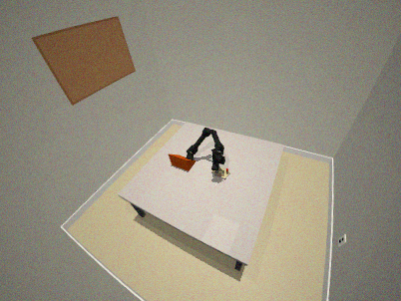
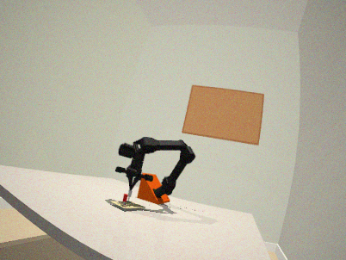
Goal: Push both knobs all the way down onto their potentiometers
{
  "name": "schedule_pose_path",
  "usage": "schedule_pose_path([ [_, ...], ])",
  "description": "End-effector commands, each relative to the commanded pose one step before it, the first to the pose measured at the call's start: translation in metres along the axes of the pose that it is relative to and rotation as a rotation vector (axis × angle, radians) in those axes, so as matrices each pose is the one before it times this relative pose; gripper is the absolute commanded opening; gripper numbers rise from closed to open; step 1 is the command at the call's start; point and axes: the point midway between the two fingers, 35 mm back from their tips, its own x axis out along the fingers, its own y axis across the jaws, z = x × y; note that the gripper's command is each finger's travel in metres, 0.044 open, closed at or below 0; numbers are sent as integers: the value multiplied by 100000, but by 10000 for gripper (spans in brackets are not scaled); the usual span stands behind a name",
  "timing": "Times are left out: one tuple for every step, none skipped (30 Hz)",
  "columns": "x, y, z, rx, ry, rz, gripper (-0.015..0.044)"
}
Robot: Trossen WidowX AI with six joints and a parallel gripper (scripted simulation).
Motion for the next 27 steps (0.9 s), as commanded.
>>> schedule_pose_path([
  [1060, 102, 204, -786, 662, 901, 0],
  [0, 0, 0, 0, 0, 0, 0],
  [0, 0, 0, 0, 0, 0, 0],
  [0, 0, 0, 0, 0, 0, 0],
  [0, 0, 0, 0, 0, 0, 0],
  [0, 0, 0, 0, 0, 0, 0],
  [23, 0, 0, 0, 0, 0, 0],
  [48, 0, 1, 0, -1, 1, 0],
  [63, 0, 1, -1, -1, 1, 0],
  [82, 0, 1, -1, -2, 2, 0],
  [106, 0, 1, -1, -2, 3, 0],
  [104, 1, 0, -1, -2, 3, 0],
  [107, 1, 0, -1, -2, 4, 0],
  [96, 1, 0, -1, -2, 4, 0],
  [62, 1, 0, -1, -1, 3, 0],
  [21, 0, 0, 0, 0, 1, 0],
  [0, 0, 0, 0, 0, 0, 0],
  [0, 0, 0, 0, 0, 0, 0],
  [0, 0, 0, 0, 0, 0, 0],
  [0, 0, 0, 0, 0, 0, 0],
  [0, 0, 0, 0, 0, 0, 0],
  [23, 0, 0, 0, 0, 0, 0],
  [48, 0, 1, 0, -1, 1, 0],
  [63, 0, 1, -1, -1, 1, 0],
  [82, 0, 1, -1, -2, 2, 0],
  [106, 1, 1, -1, -2, 3, 0],
  [104, 1, 0, -1, -2, 3, 0],
])
